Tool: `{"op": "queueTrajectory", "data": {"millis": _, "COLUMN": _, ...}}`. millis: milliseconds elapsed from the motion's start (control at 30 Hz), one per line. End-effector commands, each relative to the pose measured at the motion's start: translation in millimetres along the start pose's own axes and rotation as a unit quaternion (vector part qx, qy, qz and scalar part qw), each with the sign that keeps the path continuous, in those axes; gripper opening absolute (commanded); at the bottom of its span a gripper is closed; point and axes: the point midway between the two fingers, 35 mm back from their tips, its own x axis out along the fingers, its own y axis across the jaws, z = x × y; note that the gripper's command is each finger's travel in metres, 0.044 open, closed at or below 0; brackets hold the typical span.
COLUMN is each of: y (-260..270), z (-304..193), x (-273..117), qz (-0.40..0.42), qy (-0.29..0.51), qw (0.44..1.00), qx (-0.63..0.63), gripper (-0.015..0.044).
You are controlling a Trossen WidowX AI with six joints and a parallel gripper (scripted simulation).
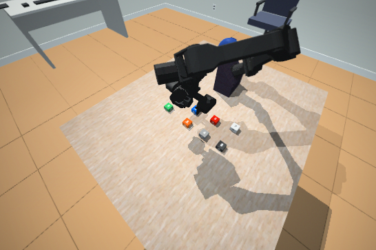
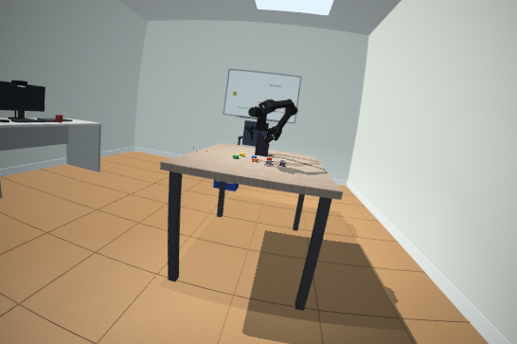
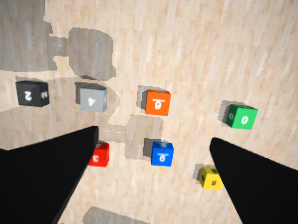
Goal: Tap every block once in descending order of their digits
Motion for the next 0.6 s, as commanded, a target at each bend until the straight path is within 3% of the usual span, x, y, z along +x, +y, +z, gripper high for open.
{"op": "queueTrajectory", "data": {"millis": 0, "y": -0.5, "z": 0.0, "x": -0.2, "qz": -0.001, "qy": 0.000, "qw": 1.000, "qx": -0.002, "gripper": 0.0400}}
{"op": "queueTrajectory", "data": {"millis": 100, "y": -11.3, "z": 1.3, "x": -1.1, "qz": -0.002, "qy": 0.000, "qw": 1.000, "qx": -0.002, "gripper": 0.0400}}
{"op": "queueTrajectory", "data": {"millis": 367, "y": -133.6, "z": -7.8, "x": -2.7, "qz": -0.006, "qy": -0.001, "qw": 1.000, "qx": -0.003, "gripper": 0.0400}}
{"op": "queueTrajectory", "data": {"millis": 567, "y": -136.3, "z": -8.5, "x": -2.5, "qz": -0.006, "qy": -0.001, "qw": 1.000, "qx": -0.003, "gripper": 0.0400}}
